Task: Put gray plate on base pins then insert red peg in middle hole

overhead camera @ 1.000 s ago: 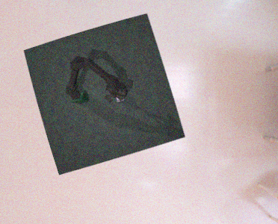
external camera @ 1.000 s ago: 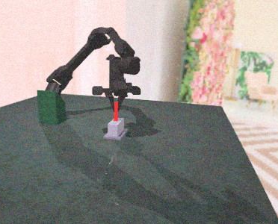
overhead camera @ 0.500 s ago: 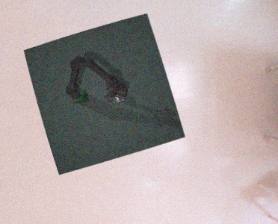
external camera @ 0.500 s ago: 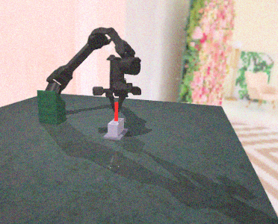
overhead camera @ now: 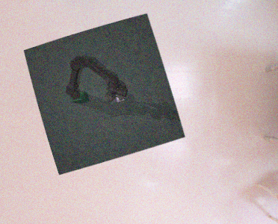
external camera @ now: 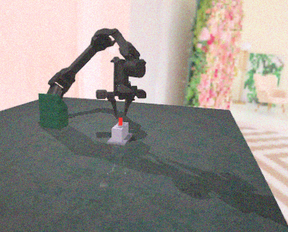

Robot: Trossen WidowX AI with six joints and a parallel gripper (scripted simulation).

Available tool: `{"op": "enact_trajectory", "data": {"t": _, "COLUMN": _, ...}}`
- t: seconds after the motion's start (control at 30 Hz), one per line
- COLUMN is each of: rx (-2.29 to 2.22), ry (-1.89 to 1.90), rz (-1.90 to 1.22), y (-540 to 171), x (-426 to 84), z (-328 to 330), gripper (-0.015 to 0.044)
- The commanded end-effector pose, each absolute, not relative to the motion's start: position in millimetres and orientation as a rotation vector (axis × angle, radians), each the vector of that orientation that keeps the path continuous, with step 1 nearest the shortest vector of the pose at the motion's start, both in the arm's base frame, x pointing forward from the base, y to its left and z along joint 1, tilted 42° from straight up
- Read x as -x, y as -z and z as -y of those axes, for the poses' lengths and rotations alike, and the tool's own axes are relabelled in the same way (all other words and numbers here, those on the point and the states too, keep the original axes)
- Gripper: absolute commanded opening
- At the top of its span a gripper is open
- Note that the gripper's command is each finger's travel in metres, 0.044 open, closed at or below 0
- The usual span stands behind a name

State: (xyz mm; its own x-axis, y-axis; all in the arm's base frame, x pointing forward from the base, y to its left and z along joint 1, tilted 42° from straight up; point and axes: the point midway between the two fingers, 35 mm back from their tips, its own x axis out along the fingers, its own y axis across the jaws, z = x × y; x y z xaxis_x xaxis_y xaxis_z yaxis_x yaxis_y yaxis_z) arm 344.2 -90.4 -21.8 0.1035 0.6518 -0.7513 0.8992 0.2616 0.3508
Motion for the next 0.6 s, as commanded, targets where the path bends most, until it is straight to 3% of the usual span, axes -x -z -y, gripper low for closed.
{"op": "enact_trajectory", "data": {"t": 0.0, "rx": -1.466, "ry": 0.342, "rz": -1.622, "y": 20.9, "x": -344.0, "z": 91.3, "gripper": 0.015}}
{"op": "enact_trajectory", "data": {"t": 0.57, "rx": -1.473, "ry": 0.345, "rz": -1.623, "y": 9.4, "x": -341.6, "z": 98.7, "gripper": 0.015}}
